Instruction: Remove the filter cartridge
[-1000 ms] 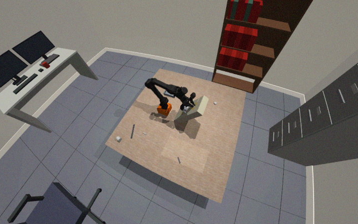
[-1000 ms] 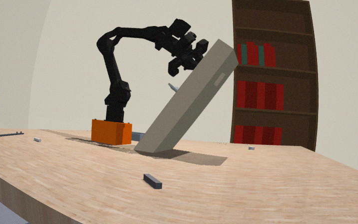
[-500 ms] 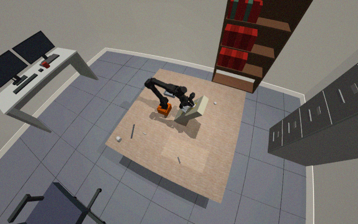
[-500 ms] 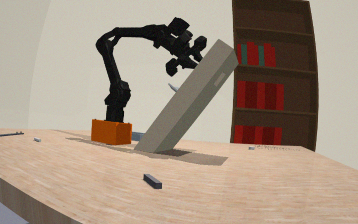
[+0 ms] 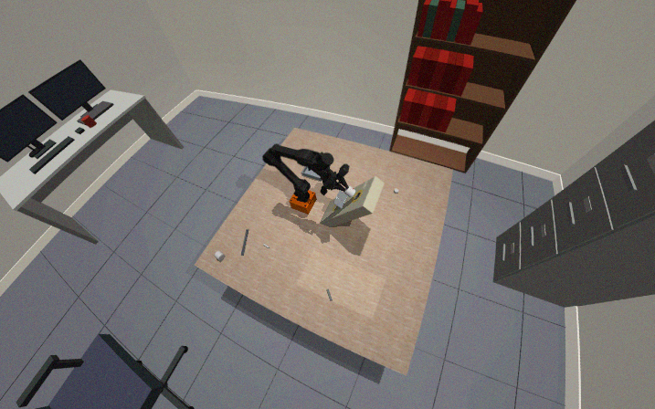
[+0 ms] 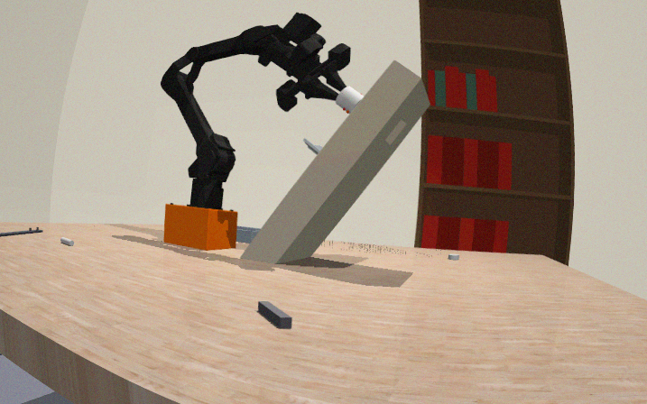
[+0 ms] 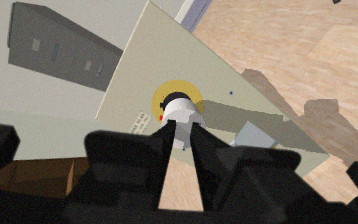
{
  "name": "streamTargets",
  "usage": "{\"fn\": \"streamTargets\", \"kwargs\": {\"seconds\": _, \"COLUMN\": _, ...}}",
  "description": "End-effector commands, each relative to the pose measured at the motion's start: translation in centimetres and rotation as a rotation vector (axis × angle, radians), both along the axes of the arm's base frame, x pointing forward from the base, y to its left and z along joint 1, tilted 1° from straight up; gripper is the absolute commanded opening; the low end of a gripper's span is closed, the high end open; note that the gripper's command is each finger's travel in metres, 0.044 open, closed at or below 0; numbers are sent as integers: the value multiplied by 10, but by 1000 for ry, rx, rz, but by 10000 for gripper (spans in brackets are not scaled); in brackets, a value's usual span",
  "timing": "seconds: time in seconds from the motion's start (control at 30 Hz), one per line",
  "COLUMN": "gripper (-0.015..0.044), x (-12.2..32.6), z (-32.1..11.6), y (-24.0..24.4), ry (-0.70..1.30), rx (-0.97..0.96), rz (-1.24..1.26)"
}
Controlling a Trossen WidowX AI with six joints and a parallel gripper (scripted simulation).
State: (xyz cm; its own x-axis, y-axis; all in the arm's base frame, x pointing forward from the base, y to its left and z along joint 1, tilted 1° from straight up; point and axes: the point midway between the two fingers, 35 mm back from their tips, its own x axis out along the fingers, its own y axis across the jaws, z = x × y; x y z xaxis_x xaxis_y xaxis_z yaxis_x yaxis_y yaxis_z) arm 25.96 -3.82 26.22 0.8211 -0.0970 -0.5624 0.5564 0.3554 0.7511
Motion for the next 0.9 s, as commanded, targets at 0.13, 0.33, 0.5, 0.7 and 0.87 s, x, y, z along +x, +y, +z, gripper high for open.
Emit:
{"fn": "streamTargets", "kwargs": {"seconds": 0.13, "gripper": 0, "x": -8, "z": -4, "y": 2, "ry": -12, "rx": -6, "rz": 9}}
{"fn": "streamTargets", "kwargs": {"seconds": 0.33, "gripper": 0, "x": -17, "z": -22, "y": 3, "ry": -12, "rx": -6, "rz": 9}}
{"fn": "streamTargets", "kwargs": {"seconds": 0.5, "gripper": 0, "x": -25, "z": -38, "y": 4, "ry": -11, "rx": -6, "rz": 9}}
{"fn": "streamTargets", "kwargs": {"seconds": 0.7, "gripper": 0, "x": -33, "z": -57, "y": 6, "ry": -10, "rx": -6, "rz": 9}}
{"fn": "streamTargets", "kwargs": {"seconds": 0.87, "gripper": 26, "x": -34, "z": -61, "y": 5, "ry": 2, "rx": -1, "rz": 1}}
